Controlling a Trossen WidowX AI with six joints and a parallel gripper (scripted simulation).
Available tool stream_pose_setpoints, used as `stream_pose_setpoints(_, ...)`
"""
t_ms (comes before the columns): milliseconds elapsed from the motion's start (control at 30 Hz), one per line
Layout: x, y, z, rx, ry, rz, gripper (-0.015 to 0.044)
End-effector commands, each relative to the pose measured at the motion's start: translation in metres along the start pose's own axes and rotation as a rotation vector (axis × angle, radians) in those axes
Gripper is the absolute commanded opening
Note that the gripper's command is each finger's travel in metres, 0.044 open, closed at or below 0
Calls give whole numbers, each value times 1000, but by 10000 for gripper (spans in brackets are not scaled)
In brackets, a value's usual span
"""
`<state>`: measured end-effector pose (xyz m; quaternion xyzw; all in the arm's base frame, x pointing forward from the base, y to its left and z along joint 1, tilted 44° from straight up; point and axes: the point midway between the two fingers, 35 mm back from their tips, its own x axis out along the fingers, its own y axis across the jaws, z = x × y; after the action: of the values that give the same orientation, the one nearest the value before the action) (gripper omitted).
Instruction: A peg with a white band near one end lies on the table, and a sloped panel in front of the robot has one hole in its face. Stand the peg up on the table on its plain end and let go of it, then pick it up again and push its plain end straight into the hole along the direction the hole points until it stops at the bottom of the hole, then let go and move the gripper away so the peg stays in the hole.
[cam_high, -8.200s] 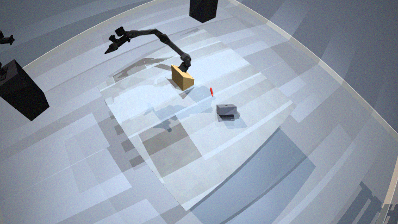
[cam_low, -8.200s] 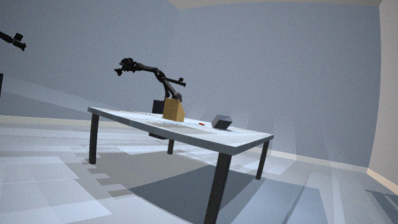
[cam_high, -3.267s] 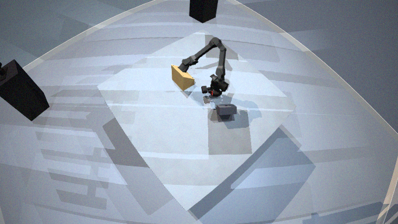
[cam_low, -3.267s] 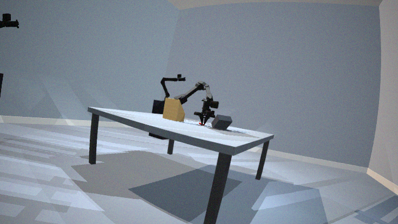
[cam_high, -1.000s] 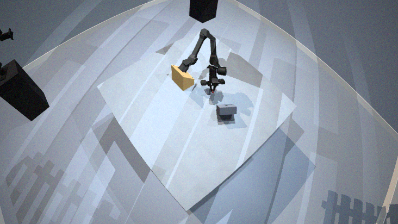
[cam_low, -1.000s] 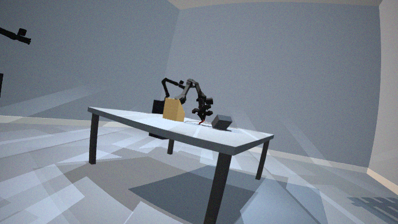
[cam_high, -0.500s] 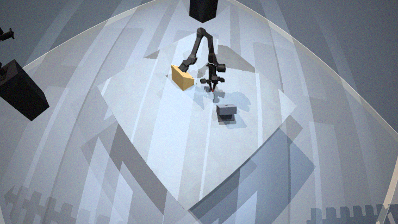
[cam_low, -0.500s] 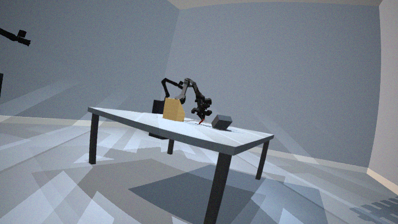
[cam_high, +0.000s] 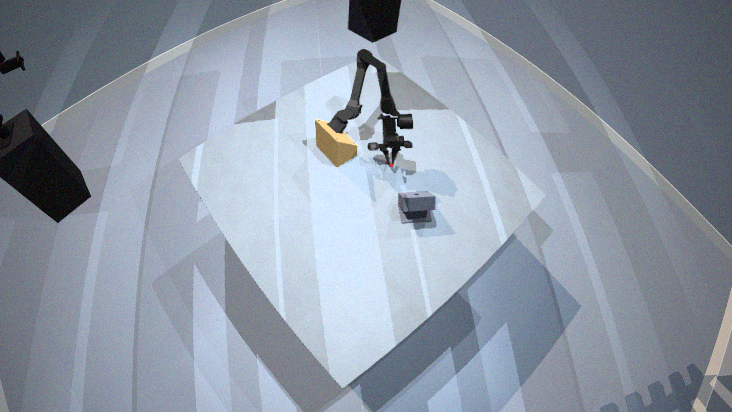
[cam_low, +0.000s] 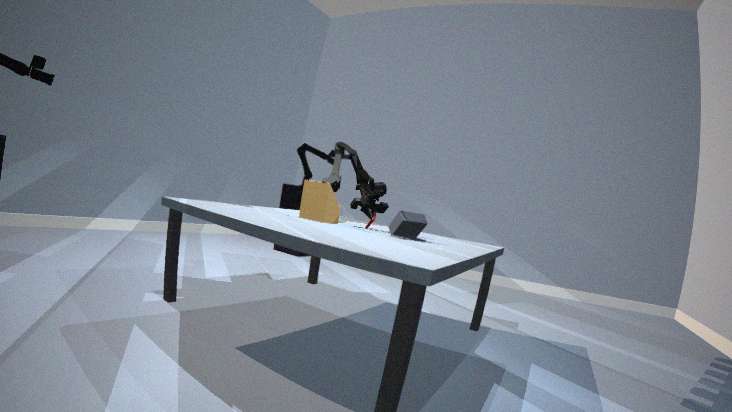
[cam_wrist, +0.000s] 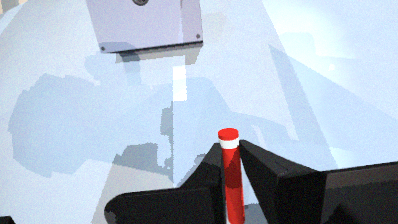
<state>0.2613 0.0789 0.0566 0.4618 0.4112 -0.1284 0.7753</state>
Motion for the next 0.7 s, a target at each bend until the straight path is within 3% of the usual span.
stream_pose_setpoints(0,-3,0,-1,3,-37,5,50)
stream_pose_setpoints(667,-14,0,-9,6,-209,5,50)
